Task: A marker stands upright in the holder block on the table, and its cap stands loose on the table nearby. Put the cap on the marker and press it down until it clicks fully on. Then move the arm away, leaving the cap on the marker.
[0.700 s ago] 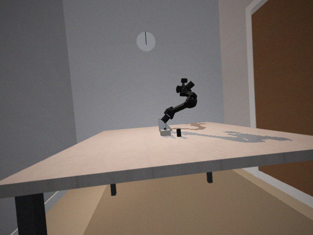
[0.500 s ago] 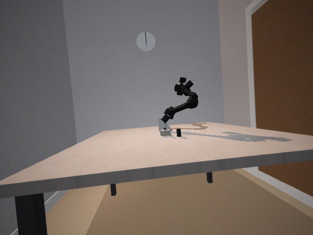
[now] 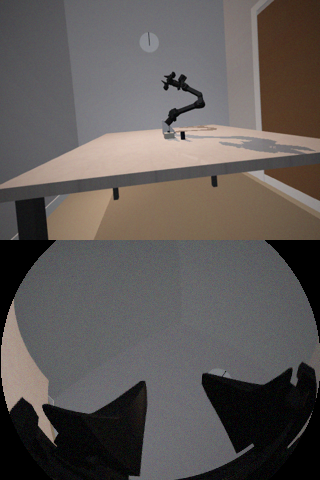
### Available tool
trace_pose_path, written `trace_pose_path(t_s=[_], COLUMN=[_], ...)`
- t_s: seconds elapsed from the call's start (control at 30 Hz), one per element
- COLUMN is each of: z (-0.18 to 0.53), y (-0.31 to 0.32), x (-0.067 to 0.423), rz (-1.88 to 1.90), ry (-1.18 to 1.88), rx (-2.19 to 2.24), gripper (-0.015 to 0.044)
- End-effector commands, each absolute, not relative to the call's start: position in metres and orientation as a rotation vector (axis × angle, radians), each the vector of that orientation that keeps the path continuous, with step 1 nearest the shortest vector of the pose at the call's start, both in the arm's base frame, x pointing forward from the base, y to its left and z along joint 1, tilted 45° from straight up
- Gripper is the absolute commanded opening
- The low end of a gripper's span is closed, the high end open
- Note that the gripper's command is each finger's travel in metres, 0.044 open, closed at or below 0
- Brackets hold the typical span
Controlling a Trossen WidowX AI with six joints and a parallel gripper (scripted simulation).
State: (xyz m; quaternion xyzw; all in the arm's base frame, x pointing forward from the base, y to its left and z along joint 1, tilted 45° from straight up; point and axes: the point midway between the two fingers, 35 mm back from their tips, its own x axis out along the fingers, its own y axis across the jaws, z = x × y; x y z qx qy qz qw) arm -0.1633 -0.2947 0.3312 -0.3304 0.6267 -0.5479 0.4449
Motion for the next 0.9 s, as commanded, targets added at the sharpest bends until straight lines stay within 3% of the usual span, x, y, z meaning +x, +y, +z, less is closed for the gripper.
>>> trace_pose_path(t_s=[0.0, 0.27, 0.47, 0.87], z=[0.314, 0.290, 0.254, 0.190], y=[-0.329, -0.356, -0.367, -0.304], x=[-0.114, -0.048, 0.043, 0.217], rz=[-1.256, -1.103, -0.856, -0.367], ry=[1.335, 1.133, 0.968, 0.850], rx=[-0.750, -0.629, -0.443, 0.105], gripper=[0.0246, 0.0246, 0.0246, 0.0246])
